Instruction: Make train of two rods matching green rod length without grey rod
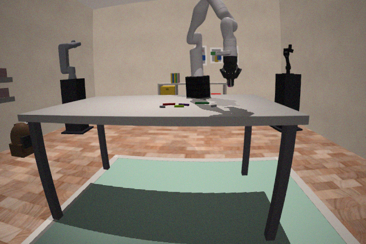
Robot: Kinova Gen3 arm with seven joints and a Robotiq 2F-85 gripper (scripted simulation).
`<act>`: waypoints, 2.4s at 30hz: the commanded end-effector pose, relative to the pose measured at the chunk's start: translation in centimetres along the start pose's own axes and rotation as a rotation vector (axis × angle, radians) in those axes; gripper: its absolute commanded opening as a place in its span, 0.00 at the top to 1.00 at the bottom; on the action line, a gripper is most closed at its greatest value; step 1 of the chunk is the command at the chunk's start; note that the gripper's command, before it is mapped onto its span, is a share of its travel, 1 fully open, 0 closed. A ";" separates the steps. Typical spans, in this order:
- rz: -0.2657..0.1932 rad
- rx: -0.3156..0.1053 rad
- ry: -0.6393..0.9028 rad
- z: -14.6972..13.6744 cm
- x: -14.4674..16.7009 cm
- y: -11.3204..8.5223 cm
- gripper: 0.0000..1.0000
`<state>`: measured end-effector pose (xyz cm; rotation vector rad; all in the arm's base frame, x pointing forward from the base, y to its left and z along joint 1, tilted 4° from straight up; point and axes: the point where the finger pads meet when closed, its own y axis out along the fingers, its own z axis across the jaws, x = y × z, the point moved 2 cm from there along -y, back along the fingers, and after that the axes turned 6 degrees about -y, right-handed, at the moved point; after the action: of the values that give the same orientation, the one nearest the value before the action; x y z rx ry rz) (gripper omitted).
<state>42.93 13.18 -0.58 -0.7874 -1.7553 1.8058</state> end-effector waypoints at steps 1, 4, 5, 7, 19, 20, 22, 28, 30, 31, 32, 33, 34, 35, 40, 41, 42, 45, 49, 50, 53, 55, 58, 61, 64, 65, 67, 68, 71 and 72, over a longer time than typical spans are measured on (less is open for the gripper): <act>0.000 0.000 -0.002 -0.1 0.1 0.0 0.95; 0.000 0.000 -0.002 -0.1 0.1 0.0 0.95; 0.000 0.000 -0.002 -0.1 0.1 0.0 0.95; 0.000 0.000 -0.002 -0.1 0.1 0.0 0.95; 0.000 0.001 -0.003 -0.1 0.1 1.8 0.95; 0.000 0.001 -0.003 -0.1 0.1 2.2 0.95; 0.000 0.001 -0.003 -0.1 0.1 3.1 0.95; 0.000 0.001 -0.003 -0.1 0.0 5.8 0.95; 0.000 0.001 -0.003 -0.1 0.0 6.6 0.95; 0.000 0.001 -0.003 -0.1 0.0 7.0 0.95; 0.000 0.001 -0.003 -0.1 0.0 7.3 0.95; 0.000 0.001 -0.003 -0.1 0.0 7.6 0.95; 0.000 0.001 -0.003 -0.1 0.0 7.6 0.95; 0.000 0.001 -0.003 -0.1 0.0 7.6 0.95; 0.000 0.001 -0.003 -0.1 0.0 8.6 0.95; 0.000 0.001 -0.003 -0.1 0.0 8.7 0.95; 0.000 0.001 -0.003 -0.1 0.0 8.8 0.95; 0.000 0.001 -0.003 -0.1 0.0 8.8 0.95; 0.000 0.001 -0.003 -0.1 0.0 8.8 0.95; 0.000 0.001 -0.003 -0.1 0.0 8.8 0.95; 0.000 0.001 -0.003 -0.1 0.0 8.8 0.95; 0.000 0.001 -0.003 -0.1 0.0 8.8 0.95; 0.000 0.001 -0.003 -0.1 0.0 8.8 0.95; 0.000 0.001 -0.003 -0.1 0.0 8.8 0.95; 0.000 0.001 -0.003 -0.1 0.0 8.8 0.95; 0.000 0.001 -0.003 -0.1 0.0 8.8 0.95; 0.000 0.001 -0.003 -0.1 0.0 8.8 0.95; 0.000 0.001 -0.003 -0.1 0.0 8.8 0.95; 0.000 0.001 -0.003 -0.1 0.0 8.8 0.95; 0.000 0.001 -0.003 -0.1 0.0 8.8 0.95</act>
<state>43.32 12.86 -9.46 -0.7833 -1.7548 1.8086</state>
